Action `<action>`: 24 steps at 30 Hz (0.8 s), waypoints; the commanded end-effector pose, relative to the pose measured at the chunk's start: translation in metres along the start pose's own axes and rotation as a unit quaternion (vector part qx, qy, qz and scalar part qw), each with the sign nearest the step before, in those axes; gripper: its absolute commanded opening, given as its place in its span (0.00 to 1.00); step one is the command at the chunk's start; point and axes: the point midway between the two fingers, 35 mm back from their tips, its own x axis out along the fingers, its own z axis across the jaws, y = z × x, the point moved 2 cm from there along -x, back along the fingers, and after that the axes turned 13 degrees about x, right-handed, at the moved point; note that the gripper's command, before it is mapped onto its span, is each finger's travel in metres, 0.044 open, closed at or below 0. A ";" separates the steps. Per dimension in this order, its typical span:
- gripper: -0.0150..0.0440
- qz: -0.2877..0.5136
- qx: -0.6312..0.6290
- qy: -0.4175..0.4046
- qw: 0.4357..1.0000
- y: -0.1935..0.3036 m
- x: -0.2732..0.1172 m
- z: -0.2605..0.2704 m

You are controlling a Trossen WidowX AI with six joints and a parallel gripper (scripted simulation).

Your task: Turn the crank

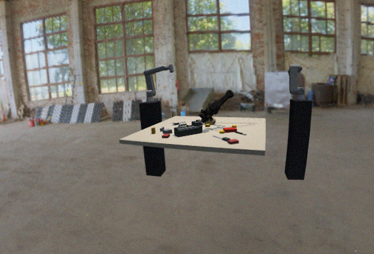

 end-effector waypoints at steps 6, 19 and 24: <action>0.25 0.004 0.001 0.007 1.000 0.009 0.010 -0.005; 0.25 0.004 0.001 0.007 1.000 0.016 0.016 -0.003; 0.25 0.004 0.001 0.007 1.000 0.018 0.018 -0.003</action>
